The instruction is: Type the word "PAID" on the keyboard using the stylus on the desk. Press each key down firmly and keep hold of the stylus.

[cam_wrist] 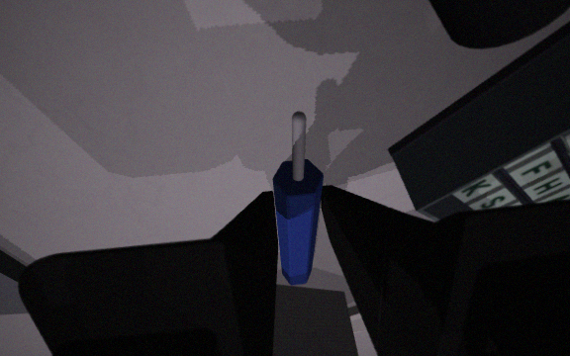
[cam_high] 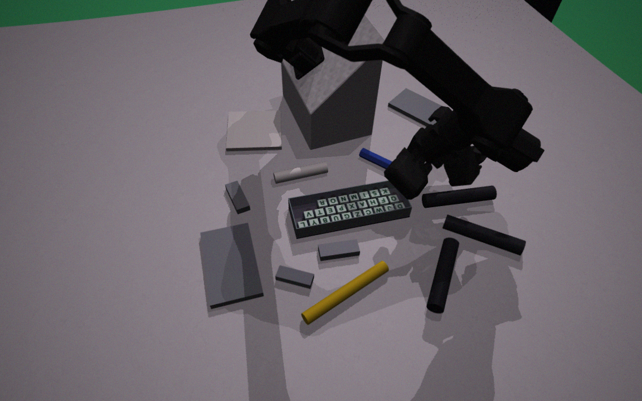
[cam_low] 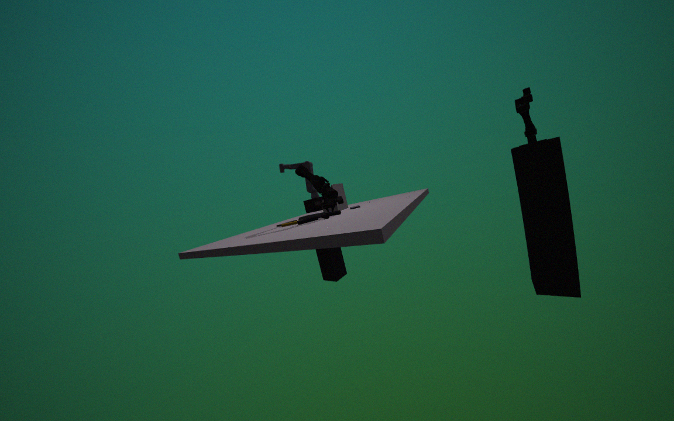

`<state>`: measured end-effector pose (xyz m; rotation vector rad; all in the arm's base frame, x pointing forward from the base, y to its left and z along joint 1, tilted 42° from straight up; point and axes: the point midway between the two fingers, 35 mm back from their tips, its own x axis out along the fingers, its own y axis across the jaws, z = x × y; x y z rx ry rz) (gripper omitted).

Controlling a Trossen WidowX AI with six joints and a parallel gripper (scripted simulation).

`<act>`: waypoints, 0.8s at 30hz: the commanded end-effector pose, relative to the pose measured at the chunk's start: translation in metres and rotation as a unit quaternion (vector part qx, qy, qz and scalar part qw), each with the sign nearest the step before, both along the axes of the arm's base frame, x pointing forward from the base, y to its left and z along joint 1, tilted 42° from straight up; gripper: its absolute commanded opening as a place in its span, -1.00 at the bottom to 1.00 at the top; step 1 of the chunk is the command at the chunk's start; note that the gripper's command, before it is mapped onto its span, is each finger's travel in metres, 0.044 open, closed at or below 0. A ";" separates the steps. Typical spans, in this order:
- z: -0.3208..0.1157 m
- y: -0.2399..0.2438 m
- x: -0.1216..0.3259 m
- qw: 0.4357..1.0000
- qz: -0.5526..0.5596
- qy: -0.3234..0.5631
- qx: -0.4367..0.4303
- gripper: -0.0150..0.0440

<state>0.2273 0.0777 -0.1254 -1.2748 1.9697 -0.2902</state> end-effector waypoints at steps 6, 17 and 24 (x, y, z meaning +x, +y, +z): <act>0.032 0.028 -0.007 1.000 0.000 0.000 0.001 -0.49; 0.022 0.047 -0.019 0.997 0.061 0.048 -0.004 -0.49; 0.004 0.069 -0.037 0.982 0.145 0.118 -0.015 -0.49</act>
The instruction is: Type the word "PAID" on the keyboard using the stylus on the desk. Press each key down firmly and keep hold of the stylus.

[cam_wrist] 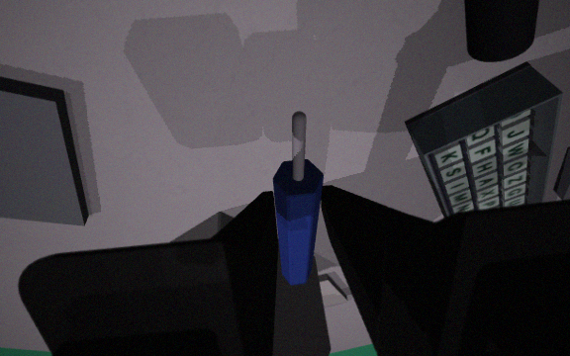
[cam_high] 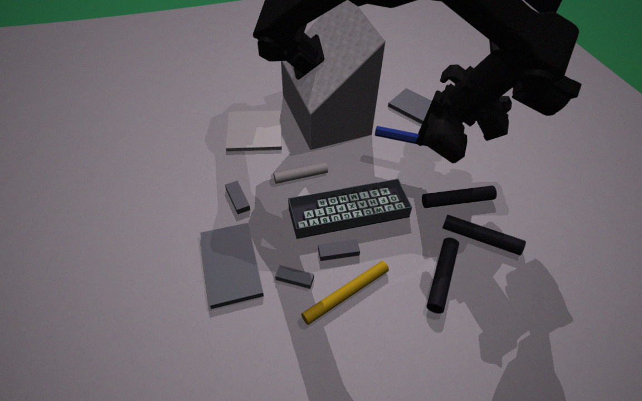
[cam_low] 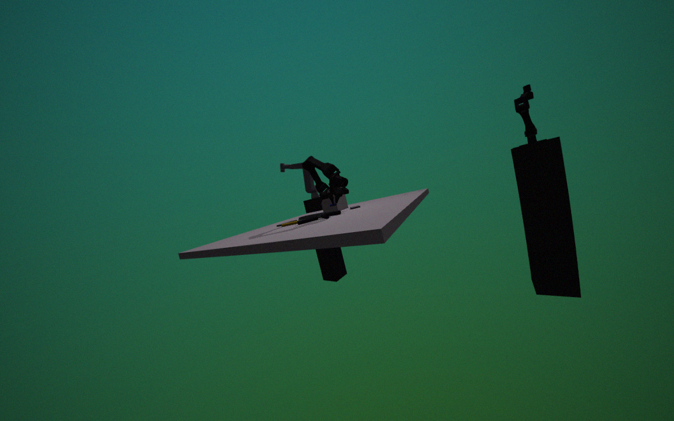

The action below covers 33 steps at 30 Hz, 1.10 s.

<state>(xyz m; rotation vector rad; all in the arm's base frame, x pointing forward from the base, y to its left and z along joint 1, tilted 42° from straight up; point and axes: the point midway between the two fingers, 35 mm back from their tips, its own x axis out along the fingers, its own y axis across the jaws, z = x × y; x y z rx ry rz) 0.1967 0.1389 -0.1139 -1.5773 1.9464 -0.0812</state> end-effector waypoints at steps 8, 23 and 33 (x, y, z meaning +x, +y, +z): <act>-0.030 0.029 -0.032 0.986 0.122 0.106 -0.027 -0.49; -0.049 0.036 -0.050 0.969 0.183 0.158 -0.048 -0.49; -0.062 0.026 -0.047 0.969 0.183 0.158 -0.049 -0.49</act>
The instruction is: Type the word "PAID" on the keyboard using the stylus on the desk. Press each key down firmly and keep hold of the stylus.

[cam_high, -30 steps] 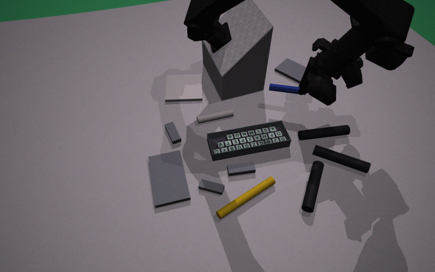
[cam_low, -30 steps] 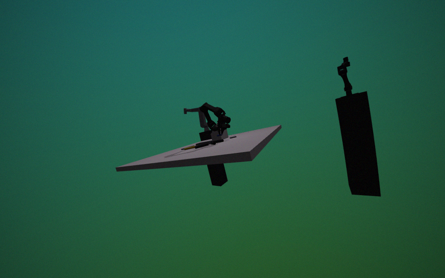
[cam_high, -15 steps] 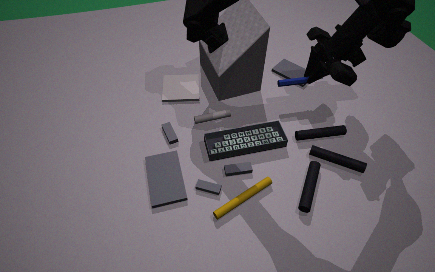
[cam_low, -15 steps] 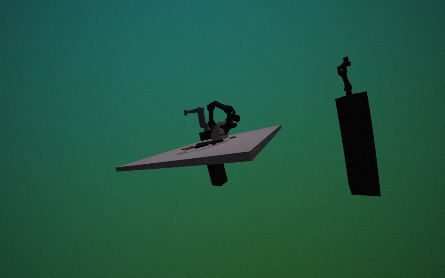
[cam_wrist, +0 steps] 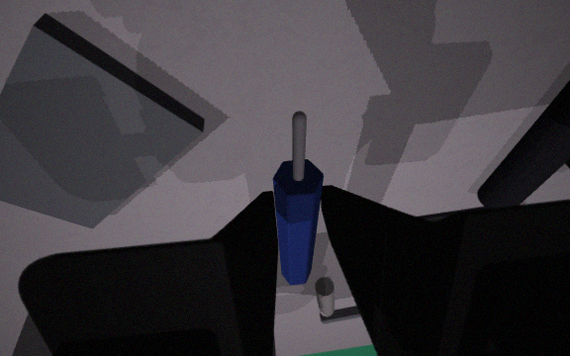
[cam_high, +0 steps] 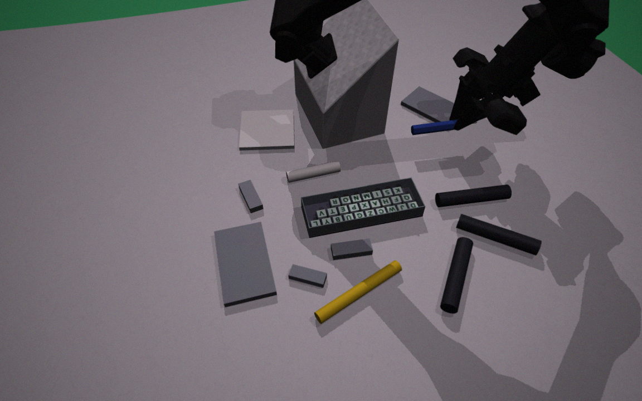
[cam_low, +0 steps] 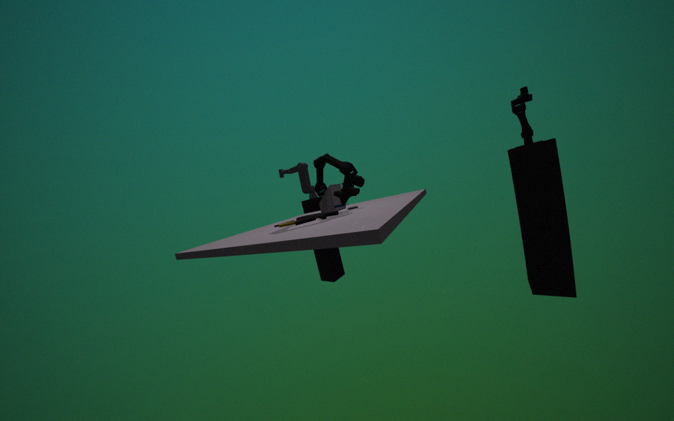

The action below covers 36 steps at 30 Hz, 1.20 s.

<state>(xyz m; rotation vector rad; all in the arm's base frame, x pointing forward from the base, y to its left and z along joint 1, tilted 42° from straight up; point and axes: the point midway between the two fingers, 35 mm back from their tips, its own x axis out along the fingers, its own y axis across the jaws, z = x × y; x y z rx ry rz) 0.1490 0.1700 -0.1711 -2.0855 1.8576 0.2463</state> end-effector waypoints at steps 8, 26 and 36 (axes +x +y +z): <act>-0.014 -0.014 0.002 1.000 0.001 0.003 -0.005 -0.49; -0.024 -0.021 0.004 1.000 -0.001 0.000 -0.003 -0.40; -0.018 -0.016 0.003 1.000 -0.001 0.001 -0.003 0.02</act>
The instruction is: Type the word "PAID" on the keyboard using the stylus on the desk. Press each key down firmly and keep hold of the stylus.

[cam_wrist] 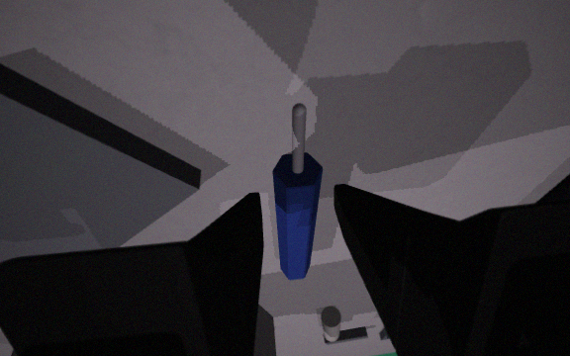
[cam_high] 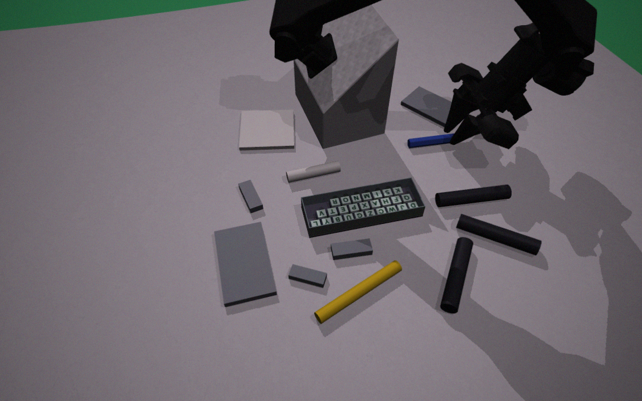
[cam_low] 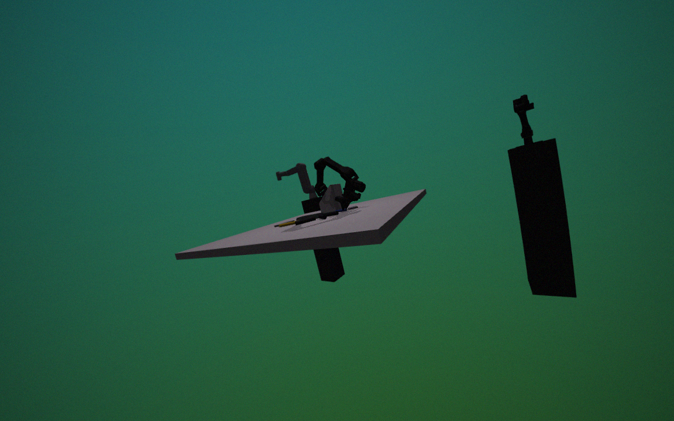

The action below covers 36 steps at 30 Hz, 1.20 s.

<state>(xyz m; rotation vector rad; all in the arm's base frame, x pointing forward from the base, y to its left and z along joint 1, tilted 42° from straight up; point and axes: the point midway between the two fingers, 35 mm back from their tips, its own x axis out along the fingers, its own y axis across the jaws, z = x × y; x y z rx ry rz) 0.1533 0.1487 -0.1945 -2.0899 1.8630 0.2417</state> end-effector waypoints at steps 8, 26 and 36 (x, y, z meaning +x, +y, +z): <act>0.044 0.036 -0.010 1.000 0.002 0.003 -0.001 0.02; 0.048 0.013 -0.007 0.950 -0.006 0.057 0.308 0.02; 0.069 -0.001 -0.009 0.871 0.062 0.046 0.485 0.02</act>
